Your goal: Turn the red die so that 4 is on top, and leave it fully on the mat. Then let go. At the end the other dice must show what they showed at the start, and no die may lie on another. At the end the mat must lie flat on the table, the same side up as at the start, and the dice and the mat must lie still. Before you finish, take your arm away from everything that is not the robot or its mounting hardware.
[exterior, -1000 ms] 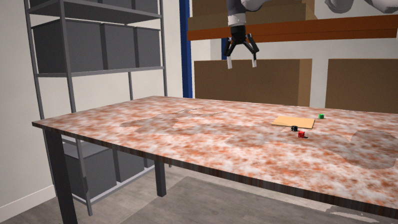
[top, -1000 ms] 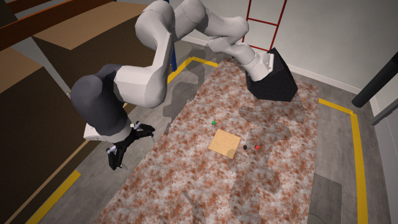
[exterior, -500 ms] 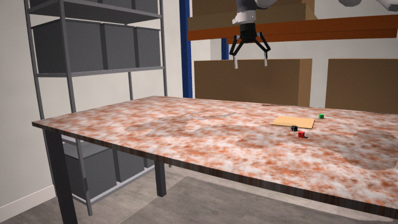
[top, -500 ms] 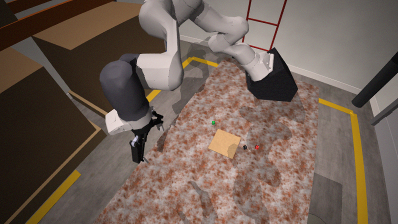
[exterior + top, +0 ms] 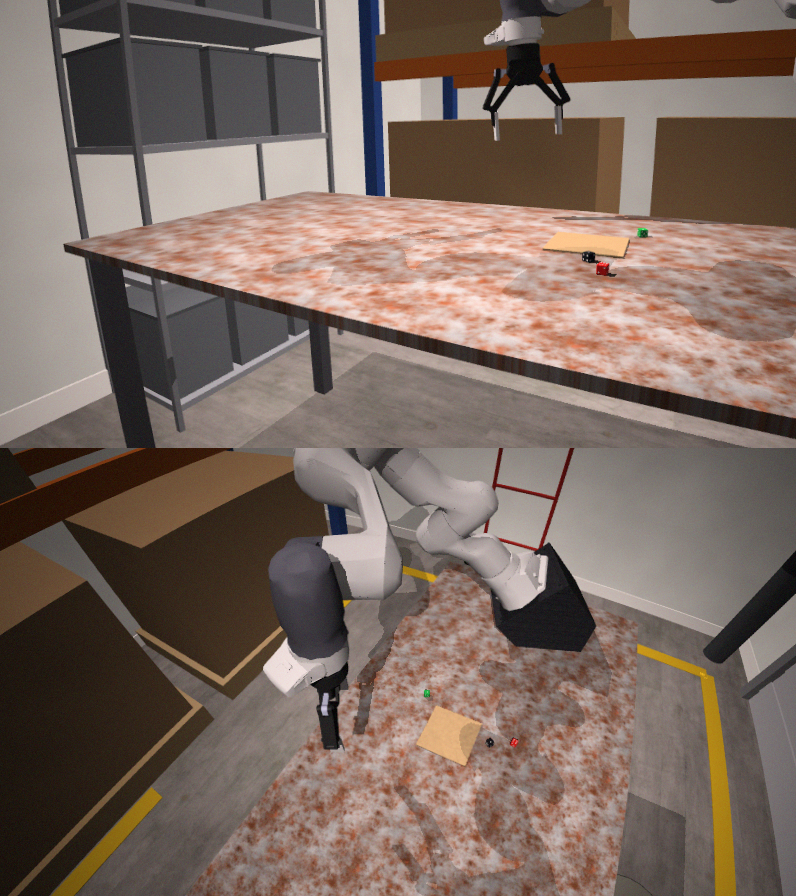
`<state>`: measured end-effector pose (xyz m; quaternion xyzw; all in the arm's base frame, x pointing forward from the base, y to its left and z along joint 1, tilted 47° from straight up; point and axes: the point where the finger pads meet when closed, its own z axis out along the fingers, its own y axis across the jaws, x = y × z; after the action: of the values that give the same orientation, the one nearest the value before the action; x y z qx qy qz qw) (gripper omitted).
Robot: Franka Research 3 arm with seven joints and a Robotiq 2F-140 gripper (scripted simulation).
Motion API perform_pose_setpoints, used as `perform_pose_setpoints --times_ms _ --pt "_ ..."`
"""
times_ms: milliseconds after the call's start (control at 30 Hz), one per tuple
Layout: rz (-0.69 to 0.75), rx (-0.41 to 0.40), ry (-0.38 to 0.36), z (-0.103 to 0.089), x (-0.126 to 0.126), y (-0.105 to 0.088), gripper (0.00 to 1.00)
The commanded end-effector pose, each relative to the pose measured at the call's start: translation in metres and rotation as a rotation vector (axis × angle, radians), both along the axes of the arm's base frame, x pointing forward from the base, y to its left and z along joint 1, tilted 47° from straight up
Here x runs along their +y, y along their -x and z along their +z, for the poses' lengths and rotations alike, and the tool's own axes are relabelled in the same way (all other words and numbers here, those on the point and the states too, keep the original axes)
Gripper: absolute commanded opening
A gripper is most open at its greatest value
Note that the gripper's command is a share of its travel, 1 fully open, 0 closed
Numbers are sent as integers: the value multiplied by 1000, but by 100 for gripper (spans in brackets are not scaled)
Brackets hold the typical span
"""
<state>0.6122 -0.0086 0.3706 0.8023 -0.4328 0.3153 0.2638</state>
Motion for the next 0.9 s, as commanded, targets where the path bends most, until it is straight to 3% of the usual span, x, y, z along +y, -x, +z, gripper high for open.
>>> perform_pose_setpoints --times_ms 0,500,600,667,867 --pt "117 89 35 -6 6 7 100" --pt "370 323 124 -63 7 89 100" --pt "380 332 128 -66 7 93 100" --pt "445 391 152 -82 6 115 100" --pt "541 476 188 -107 3 149 100"
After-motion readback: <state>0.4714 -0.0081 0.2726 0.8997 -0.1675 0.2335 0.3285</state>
